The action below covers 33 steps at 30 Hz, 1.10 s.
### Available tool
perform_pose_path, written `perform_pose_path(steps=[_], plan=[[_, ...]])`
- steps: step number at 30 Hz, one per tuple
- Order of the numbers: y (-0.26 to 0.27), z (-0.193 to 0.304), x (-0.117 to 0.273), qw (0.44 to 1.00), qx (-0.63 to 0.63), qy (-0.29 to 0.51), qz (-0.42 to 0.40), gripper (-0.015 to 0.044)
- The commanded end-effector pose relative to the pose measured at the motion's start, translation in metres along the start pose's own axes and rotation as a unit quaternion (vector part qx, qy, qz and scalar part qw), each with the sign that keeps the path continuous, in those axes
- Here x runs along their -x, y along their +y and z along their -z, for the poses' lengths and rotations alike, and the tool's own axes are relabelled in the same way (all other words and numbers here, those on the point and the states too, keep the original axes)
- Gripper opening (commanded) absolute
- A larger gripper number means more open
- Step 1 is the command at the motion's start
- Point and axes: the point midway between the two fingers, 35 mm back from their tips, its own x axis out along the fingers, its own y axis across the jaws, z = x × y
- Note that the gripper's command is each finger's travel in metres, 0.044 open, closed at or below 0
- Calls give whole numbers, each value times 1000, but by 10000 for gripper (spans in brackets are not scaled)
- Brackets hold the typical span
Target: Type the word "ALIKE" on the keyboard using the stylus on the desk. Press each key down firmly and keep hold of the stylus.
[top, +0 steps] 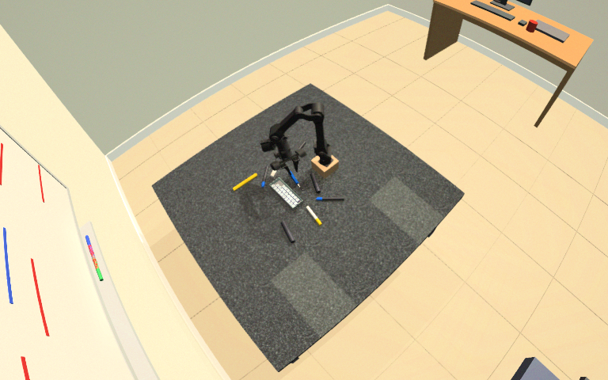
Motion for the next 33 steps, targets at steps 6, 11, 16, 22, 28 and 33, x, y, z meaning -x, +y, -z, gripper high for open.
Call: perform_pose_path(steps=[6, 11, 16, 22, 28, 33], plan=[[2, -2, -1, 1000, 5, 11, -9, 150], [2, -5, -4, 1000, 5, 11, -9, 150], [2, -6, -7, 1000, 5, 11, -9, 150], [2, -8, -10, 1000, 5, 11, -9, 150], [2, -9, -13, 1000, 5, 11, -9, 150], [2, -11, -16, 1000, 5, 11, -9, 150]])
